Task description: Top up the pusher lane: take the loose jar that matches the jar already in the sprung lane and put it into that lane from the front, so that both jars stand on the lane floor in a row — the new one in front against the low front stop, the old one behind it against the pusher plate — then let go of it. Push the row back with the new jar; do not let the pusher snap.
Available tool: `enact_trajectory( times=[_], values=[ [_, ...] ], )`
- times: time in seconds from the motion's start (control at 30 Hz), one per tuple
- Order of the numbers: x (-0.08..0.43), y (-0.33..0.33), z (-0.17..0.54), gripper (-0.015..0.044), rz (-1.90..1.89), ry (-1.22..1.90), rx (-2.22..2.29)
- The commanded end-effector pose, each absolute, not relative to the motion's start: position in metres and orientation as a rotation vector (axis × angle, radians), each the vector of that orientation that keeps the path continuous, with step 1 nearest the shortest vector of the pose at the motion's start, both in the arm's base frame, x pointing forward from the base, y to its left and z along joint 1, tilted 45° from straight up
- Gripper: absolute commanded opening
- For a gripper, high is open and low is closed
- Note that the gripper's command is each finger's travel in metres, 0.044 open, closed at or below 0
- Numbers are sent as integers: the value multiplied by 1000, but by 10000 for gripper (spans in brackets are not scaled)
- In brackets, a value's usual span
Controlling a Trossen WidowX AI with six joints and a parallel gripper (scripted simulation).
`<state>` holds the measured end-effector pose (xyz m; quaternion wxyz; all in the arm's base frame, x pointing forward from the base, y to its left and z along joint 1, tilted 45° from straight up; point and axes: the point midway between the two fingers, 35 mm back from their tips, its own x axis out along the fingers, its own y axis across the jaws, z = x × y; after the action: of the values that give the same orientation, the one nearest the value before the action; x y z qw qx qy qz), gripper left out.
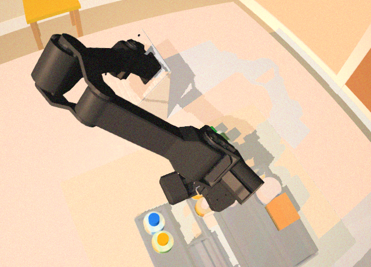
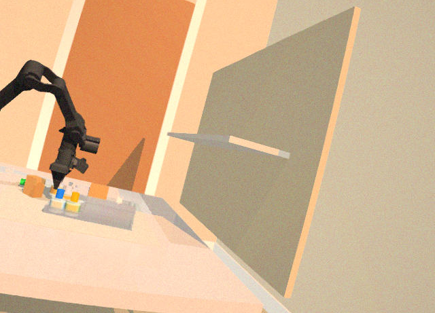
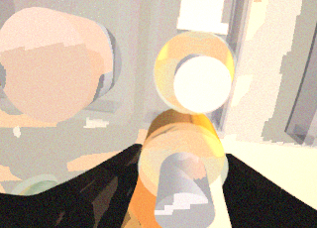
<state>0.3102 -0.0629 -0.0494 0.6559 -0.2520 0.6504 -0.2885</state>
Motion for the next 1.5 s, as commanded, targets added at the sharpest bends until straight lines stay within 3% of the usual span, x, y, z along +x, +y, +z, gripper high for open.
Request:
enact_trajectory(
  times=[0.0, 1.47],
  values=[
    [322, -63, -47, 0, -659, 1445, -567],
    [339, -62, -41, 0, -659, 1445, -567]
  ],
)
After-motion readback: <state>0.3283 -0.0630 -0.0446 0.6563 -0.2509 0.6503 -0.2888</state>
